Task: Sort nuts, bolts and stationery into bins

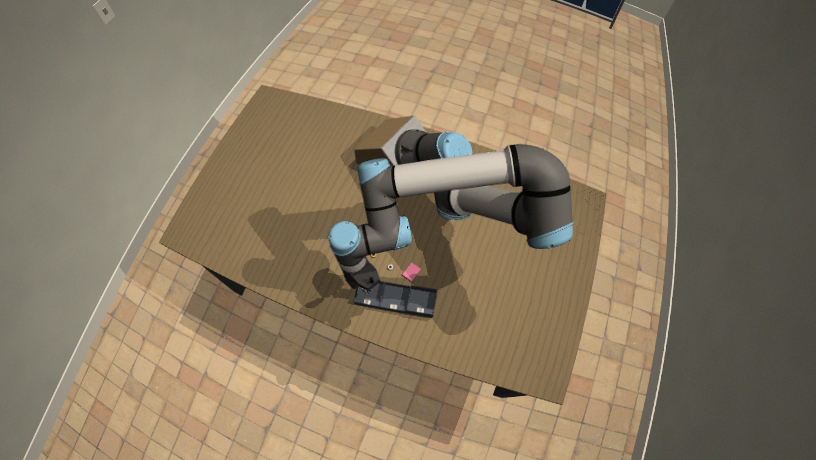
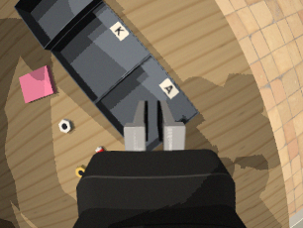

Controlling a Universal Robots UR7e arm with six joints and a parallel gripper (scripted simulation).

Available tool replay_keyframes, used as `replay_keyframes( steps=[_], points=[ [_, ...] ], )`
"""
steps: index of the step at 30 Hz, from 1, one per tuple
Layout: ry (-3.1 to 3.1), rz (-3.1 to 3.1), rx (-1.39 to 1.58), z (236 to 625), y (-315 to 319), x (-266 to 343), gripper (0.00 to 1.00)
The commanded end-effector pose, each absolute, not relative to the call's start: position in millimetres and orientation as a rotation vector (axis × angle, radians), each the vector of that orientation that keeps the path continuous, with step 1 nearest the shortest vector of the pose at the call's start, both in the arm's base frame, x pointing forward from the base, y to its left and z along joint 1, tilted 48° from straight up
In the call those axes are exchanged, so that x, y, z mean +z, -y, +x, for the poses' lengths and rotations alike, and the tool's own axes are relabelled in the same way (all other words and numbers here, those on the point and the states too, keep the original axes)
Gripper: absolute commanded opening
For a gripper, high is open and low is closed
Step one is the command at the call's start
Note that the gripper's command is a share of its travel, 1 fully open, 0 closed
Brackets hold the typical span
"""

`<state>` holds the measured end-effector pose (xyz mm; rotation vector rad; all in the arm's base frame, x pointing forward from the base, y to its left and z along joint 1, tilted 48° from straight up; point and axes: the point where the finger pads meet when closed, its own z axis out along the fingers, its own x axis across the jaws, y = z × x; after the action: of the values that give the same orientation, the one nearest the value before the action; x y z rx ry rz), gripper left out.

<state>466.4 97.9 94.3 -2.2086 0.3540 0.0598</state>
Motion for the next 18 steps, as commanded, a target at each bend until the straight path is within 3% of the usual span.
replay_keyframes(
  steps=[1, 18],
  points=[
    [-0.531, -2.188, 0.138, 466.8, -97.7, 94.6, 0.31],
    [-0.942, -2.088, 0.336, 467.6, -98.0, 95.2, 0.31]
  ],
)
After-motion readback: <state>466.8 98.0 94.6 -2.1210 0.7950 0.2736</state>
